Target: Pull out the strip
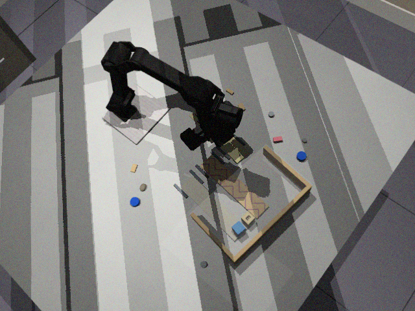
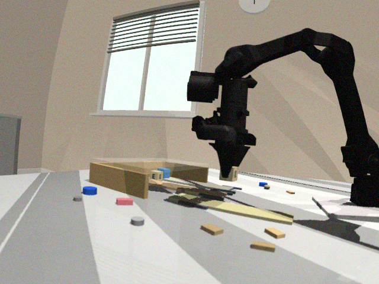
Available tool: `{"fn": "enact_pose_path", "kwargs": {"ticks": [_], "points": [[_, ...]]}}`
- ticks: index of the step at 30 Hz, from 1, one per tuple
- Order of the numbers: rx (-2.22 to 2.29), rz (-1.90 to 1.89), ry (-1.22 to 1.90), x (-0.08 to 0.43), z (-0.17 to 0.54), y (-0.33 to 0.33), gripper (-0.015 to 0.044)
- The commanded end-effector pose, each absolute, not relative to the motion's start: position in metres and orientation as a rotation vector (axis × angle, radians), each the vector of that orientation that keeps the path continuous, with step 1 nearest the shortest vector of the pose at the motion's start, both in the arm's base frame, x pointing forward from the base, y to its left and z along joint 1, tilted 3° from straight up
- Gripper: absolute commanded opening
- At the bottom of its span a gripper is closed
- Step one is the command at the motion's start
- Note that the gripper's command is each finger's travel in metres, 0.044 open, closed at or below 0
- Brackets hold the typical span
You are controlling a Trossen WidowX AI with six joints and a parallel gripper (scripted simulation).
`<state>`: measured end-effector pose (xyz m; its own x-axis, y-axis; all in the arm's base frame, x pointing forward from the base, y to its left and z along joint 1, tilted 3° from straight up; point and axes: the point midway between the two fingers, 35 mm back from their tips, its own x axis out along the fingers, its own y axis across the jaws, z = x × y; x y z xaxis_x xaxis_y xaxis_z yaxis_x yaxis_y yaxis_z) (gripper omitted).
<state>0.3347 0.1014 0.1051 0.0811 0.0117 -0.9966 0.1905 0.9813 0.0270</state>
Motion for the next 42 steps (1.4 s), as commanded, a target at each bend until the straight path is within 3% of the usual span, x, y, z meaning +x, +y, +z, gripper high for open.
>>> {"fn": "enact_pose_path", "kwargs": {"ticks": [1, 11, 22, 42], "points": [[0.166, -0.128, 1.489, 0.319, 0.103, 0.098, 0.0], [0.165, -0.129, 1.492, 0.287, 0.097, 0.088, 0.0], [0.165, -0.129, 1.492, 0.283, 0.132, 0.087, 0.0], [0.165, -0.129, 1.492, 0.283, 0.133, 0.087, 0.0]]}}
